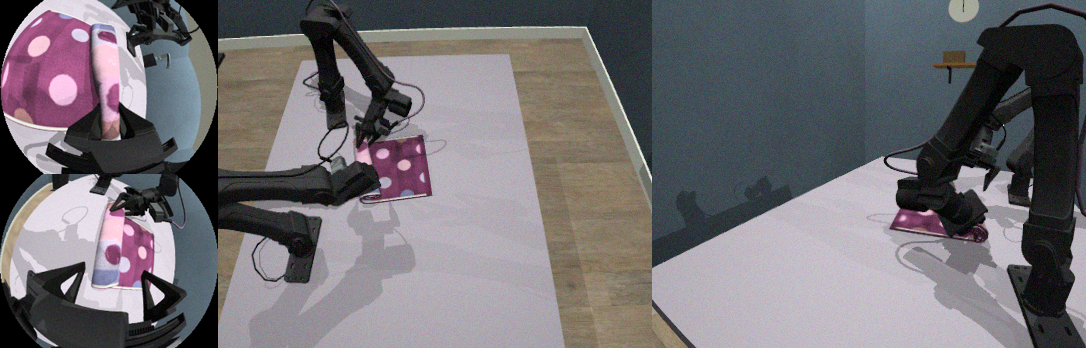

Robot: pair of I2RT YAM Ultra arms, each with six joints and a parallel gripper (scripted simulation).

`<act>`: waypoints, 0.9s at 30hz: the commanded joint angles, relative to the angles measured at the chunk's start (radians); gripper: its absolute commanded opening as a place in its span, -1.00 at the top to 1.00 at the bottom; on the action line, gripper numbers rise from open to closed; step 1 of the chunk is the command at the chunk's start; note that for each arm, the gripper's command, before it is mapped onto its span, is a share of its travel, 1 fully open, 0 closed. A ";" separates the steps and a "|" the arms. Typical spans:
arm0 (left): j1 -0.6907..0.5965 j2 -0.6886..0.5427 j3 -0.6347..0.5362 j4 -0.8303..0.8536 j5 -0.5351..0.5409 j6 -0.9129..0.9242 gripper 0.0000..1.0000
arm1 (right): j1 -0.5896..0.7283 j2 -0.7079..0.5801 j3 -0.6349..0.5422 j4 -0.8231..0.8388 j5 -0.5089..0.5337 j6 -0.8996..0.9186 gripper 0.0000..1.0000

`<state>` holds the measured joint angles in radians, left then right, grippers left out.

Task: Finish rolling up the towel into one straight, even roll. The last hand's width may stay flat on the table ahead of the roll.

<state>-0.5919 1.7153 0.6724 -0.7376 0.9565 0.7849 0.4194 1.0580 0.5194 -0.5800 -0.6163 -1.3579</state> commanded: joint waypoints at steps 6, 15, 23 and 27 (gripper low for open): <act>0.007 0.027 0.016 0.006 0.008 0.028 0.50 | -0.024 0.067 0.035 0.023 -0.032 -0.065 -0.96; 0.007 0.027 0.016 0.006 0.008 0.028 0.50 | -0.022 0.114 -0.085 0.187 -0.030 -0.063 -0.96; 0.007 0.027 0.016 0.006 0.008 0.028 0.50 | -0.017 0.173 -0.145 0.311 -0.028 -0.056 -0.96; 0.007 0.027 0.016 0.006 0.008 0.028 0.50 | -0.011 0.207 -0.136 0.342 -0.026 -0.047 -0.96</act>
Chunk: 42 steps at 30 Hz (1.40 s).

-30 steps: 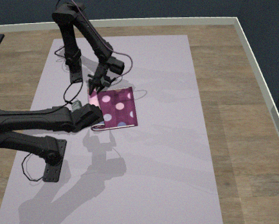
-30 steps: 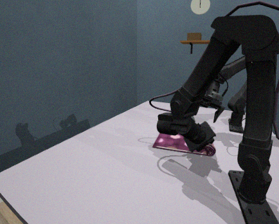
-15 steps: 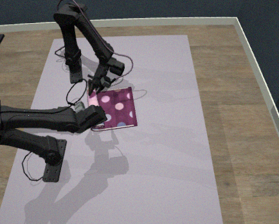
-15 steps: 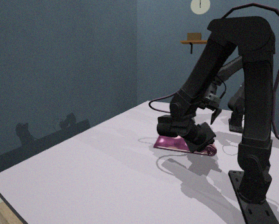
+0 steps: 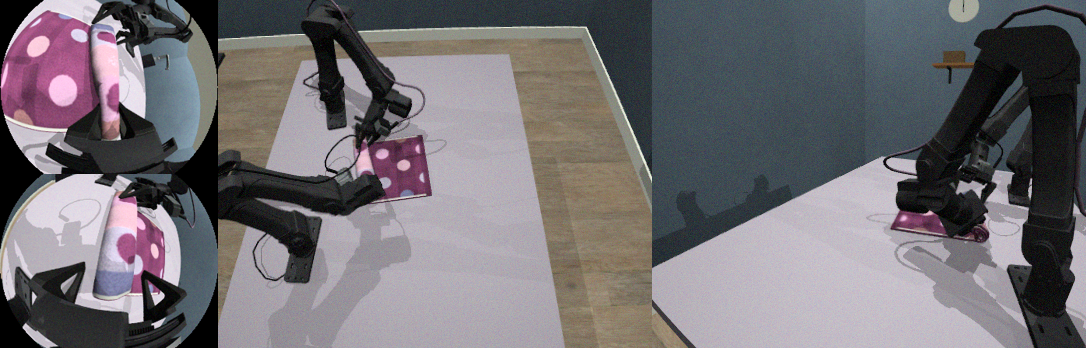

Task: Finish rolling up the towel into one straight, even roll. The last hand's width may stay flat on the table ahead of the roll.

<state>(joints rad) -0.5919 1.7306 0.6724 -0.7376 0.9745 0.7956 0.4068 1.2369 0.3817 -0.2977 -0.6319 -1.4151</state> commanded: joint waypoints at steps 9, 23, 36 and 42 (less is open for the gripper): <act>0.007 0.012 0.016 0.006 -0.009 0.018 0.50 | 0.004 0.034 0.001 0.070 -0.009 0.014 -0.36; 0.007 0.012 0.016 0.006 -0.009 0.018 0.50 | 0.004 0.034 0.001 0.070 -0.009 0.014 0.32; 0.007 0.012 0.016 0.006 -0.009 0.018 0.50 | 0.004 0.034 0.001 0.070 -0.009 0.014 0.42; 0.007 0.005 0.019 -0.004 -0.009 0.017 0.18 | 0.004 0.034 0.001 0.070 -0.009 0.014 0.42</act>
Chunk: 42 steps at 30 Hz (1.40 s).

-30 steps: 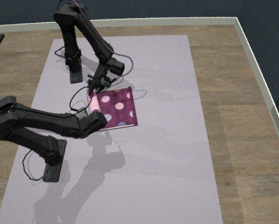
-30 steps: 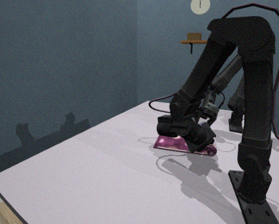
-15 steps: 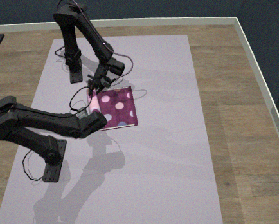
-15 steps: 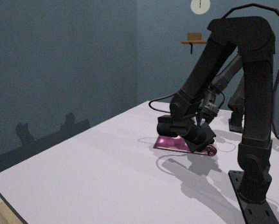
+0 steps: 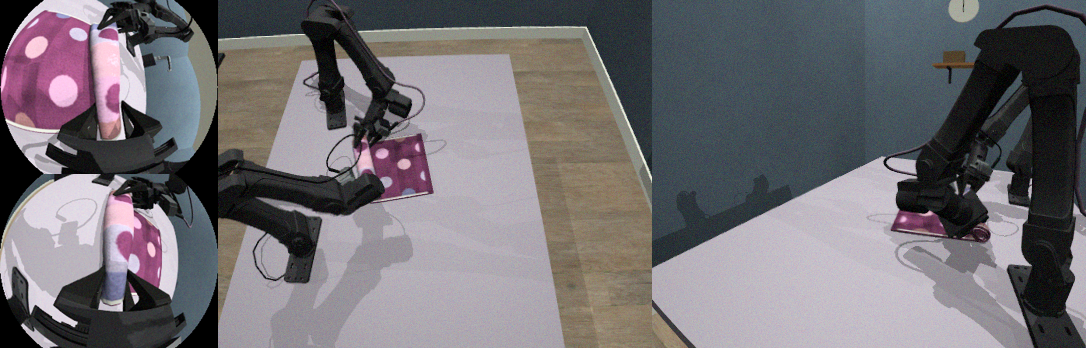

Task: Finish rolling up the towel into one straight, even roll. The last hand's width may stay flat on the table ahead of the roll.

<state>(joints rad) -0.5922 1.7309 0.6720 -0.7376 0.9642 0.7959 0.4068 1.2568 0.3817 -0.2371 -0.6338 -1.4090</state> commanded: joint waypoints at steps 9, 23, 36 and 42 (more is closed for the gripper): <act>0.008 -0.028 0.034 -0.049 0.001 0.015 -0.54 | 0.004 0.014 0.001 0.009 -0.007 0.008 0.42; 0.142 -0.039 0.123 -0.297 -0.038 0.206 -0.70 | -0.002 0.074 0.080 -0.103 -0.019 0.012 0.42; 0.242 -0.023 0.220 -0.490 -0.090 0.370 -0.73 | -0.017 0.265 0.301 -0.401 -0.047 0.013 0.42; 0.184 -0.204 0.128 -0.340 -0.120 0.263 -0.77 | -0.026 0.399 0.443 -0.587 -0.063 0.010 0.42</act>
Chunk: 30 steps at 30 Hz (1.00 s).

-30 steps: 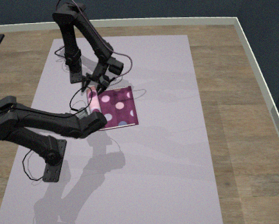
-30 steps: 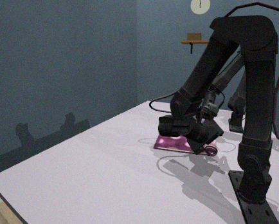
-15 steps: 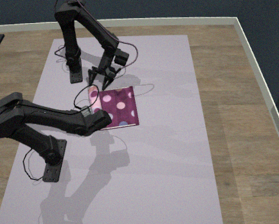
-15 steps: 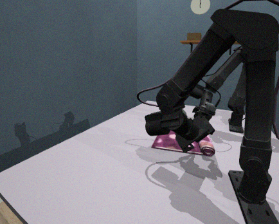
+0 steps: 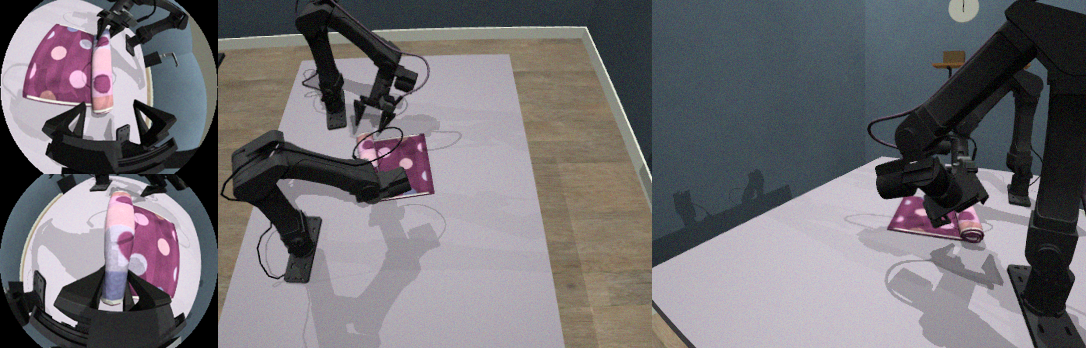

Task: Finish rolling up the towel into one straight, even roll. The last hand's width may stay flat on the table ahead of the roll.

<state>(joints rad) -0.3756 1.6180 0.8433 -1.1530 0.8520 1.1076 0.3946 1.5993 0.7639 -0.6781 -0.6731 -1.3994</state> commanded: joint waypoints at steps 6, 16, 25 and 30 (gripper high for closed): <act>-0.159 -0.380 -0.179 0.293 -0.099 -0.234 -0.82 | -0.022 0.204 0.207 -0.337 -0.037 -0.011 0.42; -0.471 -0.782 -0.362 0.543 -0.419 -0.512 -0.88 | -0.029 0.390 0.377 -0.564 -0.049 -0.039 0.42; -0.826 -0.956 -0.452 0.629 -0.828 -0.669 -0.94 | -0.032 0.511 0.481 -0.707 -0.052 -0.059 0.42; -0.929 -0.941 -0.460 0.641 -0.963 -0.730 -0.96 | -0.032 0.537 0.501 -0.736 -0.051 -0.066 0.42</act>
<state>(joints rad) -1.2724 0.6815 0.3927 -0.5560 0.0170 0.4450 0.3737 2.1178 1.2369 -1.3609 -0.7235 -1.4509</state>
